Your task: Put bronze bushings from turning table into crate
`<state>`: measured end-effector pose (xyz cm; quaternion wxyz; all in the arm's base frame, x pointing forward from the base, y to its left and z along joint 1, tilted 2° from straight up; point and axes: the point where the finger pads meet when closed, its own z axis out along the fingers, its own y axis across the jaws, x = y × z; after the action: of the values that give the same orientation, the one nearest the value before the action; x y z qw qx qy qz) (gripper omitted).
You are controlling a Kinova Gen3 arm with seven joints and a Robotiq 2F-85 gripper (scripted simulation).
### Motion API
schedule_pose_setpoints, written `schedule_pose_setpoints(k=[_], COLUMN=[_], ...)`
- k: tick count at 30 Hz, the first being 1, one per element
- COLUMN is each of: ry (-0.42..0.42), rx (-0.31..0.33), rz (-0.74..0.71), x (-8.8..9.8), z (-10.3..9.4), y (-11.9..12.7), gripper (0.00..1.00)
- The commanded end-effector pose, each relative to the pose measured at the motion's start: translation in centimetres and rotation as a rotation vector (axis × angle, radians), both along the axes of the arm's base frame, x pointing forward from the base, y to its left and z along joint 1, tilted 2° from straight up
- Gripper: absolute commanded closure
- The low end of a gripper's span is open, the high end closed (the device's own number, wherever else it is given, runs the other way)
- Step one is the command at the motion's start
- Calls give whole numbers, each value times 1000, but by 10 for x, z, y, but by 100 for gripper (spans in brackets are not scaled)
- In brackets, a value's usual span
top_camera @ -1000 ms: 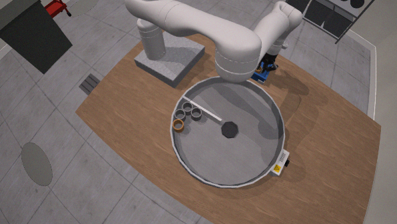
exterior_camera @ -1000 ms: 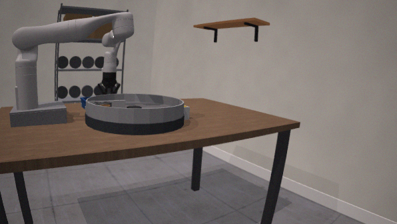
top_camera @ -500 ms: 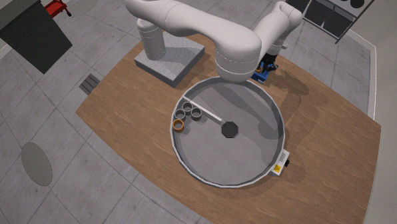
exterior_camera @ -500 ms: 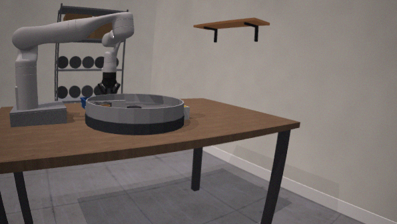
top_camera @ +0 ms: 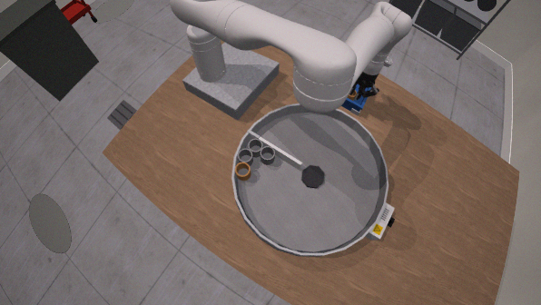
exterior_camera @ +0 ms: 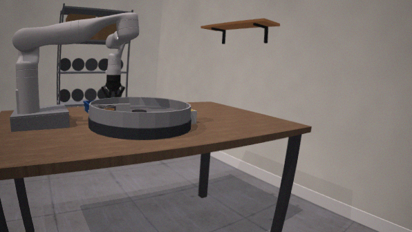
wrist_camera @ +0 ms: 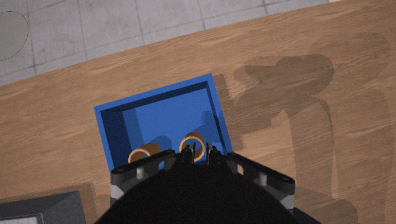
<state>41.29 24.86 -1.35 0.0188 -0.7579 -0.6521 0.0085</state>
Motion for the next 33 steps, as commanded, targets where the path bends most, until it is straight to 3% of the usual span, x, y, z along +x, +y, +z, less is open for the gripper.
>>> schedule_pose_setpoints(k=[1,33], ry=[-2,-2], rx=[1,1], rz=[0,-3], x=[1,1], z=[1,7], y=[0,0], gripper=[81,81])
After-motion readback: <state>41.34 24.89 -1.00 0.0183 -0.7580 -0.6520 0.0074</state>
